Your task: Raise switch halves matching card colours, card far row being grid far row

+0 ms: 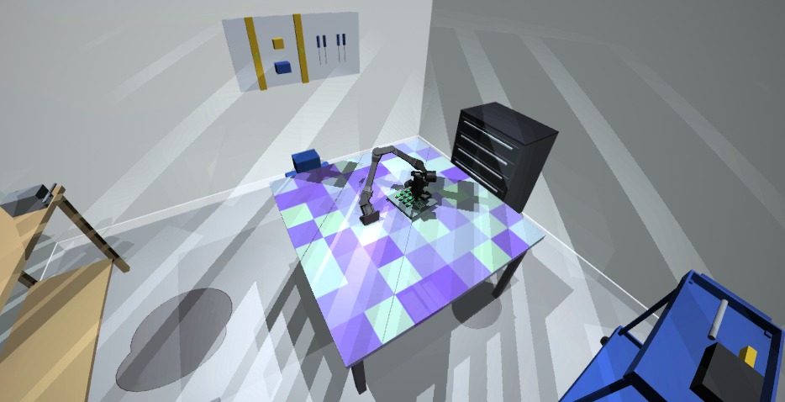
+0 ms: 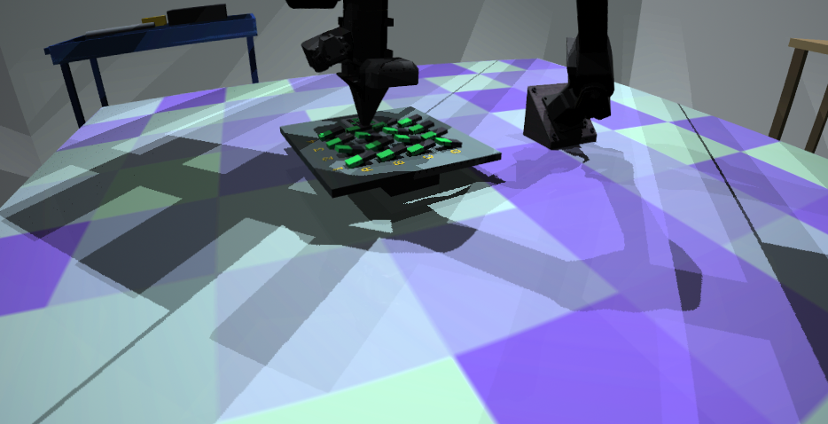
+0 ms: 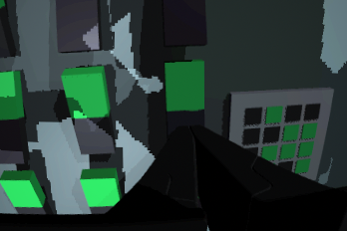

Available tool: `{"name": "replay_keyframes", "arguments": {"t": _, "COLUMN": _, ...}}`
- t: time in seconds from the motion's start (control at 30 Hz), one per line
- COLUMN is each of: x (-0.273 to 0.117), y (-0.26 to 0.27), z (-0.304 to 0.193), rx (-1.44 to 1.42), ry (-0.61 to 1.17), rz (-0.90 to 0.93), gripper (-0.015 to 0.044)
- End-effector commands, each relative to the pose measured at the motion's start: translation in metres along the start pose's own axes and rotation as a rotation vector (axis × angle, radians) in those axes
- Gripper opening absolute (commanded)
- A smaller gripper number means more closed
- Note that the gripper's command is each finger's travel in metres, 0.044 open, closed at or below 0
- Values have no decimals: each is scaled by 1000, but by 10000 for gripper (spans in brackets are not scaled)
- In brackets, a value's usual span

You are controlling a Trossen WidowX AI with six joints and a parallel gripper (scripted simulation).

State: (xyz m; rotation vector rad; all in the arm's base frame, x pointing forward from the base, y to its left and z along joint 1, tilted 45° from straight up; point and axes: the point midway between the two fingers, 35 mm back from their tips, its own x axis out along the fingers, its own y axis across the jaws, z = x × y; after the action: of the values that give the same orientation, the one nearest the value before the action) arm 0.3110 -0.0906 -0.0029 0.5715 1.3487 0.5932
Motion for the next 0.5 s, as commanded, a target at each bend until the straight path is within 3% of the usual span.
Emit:
{"name": "replay_keyframes", "arguments": {"t": 0.0, "x": 2, "y": 1, "z": 1, "rx": 3, "ry": -3, "rz": 5, "gripper": 0}}
{"name": "replay_keyframes", "arguments": {"t": 0.27, "x": 0, "y": 0, "z": 1, "rx": -3, "ry": 0, "rz": 0, "gripper": 0}}
{"name": "replay_keyframes", "arguments": {"t": 0.47, "x": -61, "y": 0, "z": 3, "rx": 4, "ry": 23, "rz": 2, "gripper": 0}}
